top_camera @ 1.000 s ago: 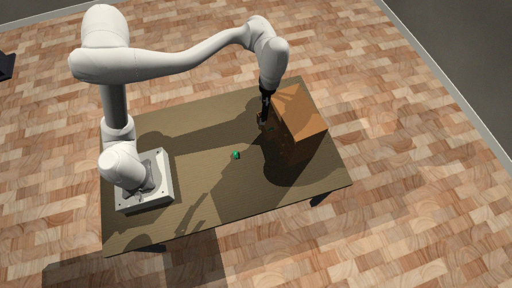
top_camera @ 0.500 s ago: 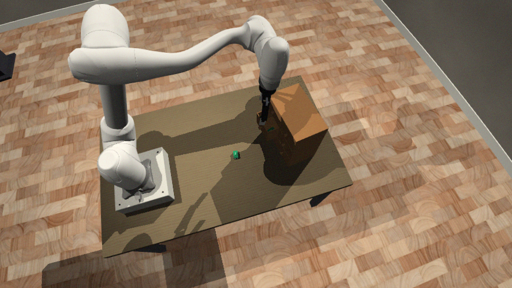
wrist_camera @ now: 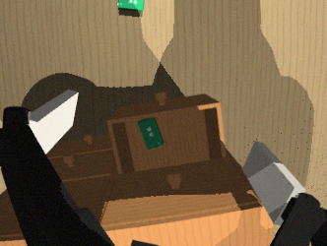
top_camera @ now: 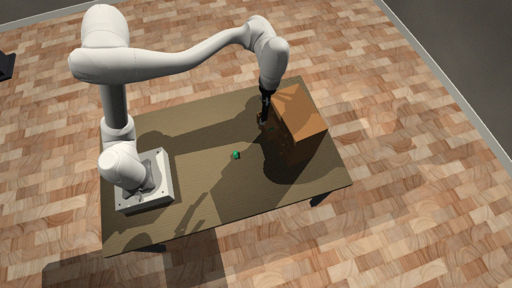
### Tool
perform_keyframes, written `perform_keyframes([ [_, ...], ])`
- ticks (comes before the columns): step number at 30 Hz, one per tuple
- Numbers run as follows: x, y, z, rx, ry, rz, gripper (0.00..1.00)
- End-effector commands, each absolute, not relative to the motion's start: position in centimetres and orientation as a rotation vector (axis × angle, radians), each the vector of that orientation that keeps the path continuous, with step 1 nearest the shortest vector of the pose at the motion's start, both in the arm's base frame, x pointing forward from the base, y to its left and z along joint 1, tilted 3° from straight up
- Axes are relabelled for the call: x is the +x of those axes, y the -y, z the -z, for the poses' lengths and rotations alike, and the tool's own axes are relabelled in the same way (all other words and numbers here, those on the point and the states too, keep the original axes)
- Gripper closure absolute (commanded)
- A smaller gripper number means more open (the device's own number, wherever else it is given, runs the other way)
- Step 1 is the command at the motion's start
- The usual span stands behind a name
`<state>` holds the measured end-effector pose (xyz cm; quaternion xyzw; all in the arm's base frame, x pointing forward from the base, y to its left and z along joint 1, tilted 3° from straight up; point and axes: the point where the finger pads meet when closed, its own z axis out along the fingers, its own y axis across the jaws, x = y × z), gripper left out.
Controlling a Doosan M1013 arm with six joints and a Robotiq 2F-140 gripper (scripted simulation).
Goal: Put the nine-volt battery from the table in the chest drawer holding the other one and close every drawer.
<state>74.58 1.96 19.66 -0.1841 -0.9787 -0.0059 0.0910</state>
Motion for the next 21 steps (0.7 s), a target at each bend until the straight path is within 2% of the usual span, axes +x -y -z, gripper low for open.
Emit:
perform_keyframes([
  [1,74.58,-1.96,-19.68,-0.547,2.908,0.018,0.00],
  [21,74.04,-1.91,-20.28,-0.512,2.922,0.018,0.00],
])
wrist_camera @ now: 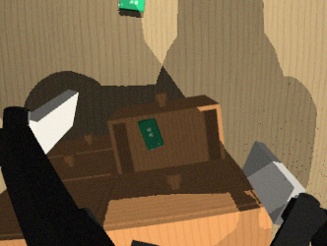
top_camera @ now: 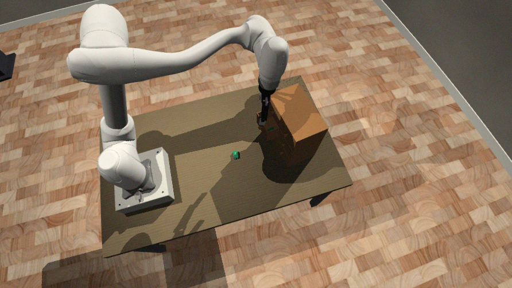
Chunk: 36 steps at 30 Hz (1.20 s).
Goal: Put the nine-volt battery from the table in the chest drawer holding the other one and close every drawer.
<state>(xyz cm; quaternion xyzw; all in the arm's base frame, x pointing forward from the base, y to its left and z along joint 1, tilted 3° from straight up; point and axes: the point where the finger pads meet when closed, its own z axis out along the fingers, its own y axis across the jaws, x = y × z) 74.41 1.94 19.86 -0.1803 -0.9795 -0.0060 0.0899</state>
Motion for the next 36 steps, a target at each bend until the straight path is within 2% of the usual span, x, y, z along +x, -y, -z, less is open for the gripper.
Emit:
perform_keyframes([
  [1,74.0,-1.9,-20.3,-0.512,2.922,0.018,0.00],
  [17,66.7,-1.3,-28.5,-0.011,3.065,0.027,0.00],
  [36,65.2,-1.1,-30.2,0.100,3.084,0.029,0.00],
])
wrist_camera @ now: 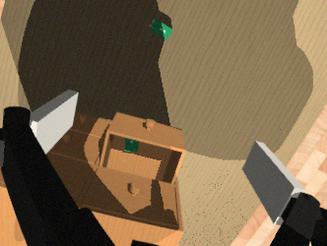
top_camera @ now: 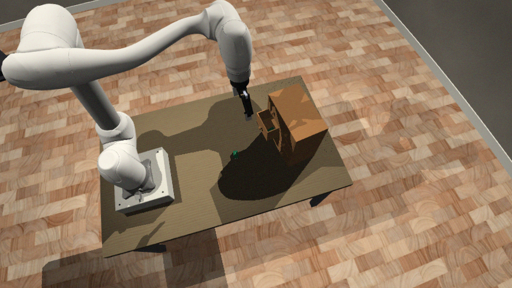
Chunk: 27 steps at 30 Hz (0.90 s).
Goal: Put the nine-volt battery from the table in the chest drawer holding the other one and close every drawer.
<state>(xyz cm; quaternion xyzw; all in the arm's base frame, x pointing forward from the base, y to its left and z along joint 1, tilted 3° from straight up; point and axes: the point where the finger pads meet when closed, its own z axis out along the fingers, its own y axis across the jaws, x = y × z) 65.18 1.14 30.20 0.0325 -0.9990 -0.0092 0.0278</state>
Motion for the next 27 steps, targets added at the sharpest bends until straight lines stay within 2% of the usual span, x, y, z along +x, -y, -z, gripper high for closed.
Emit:
perform_keyframes([
  [1,65.2,-1.1,-30.2,0.102,3.084,0.029,0.00],
  [5,65.2,-0.9,-28.1,0.217,3.079,0.032,0.00],
  [8,64.8,-0.5,-23.5,0.482,3.051,0.039,0.00],
  [13,64.2,-0.1,-19.1,0.733,3.003,0.046,0.00],
  [14,63.7,0.1,-16.7,0.872,2.967,0.050,0.00],
  [17,63.7,0.1,-16.7,0.872,2.967,0.050,0.00],
  [19,62.3,0.6,-11.8,1.157,2.871,0.057,0.00],
  [21,62.3,0.6,-11.8,1.157,2.871,0.057,0.00],
  [24,60.5,0.9,-7.3,1.424,2.752,0.063,0.00],
  [27,59.6,1.1,-5.4,1.543,2.689,0.066,0.00],
])
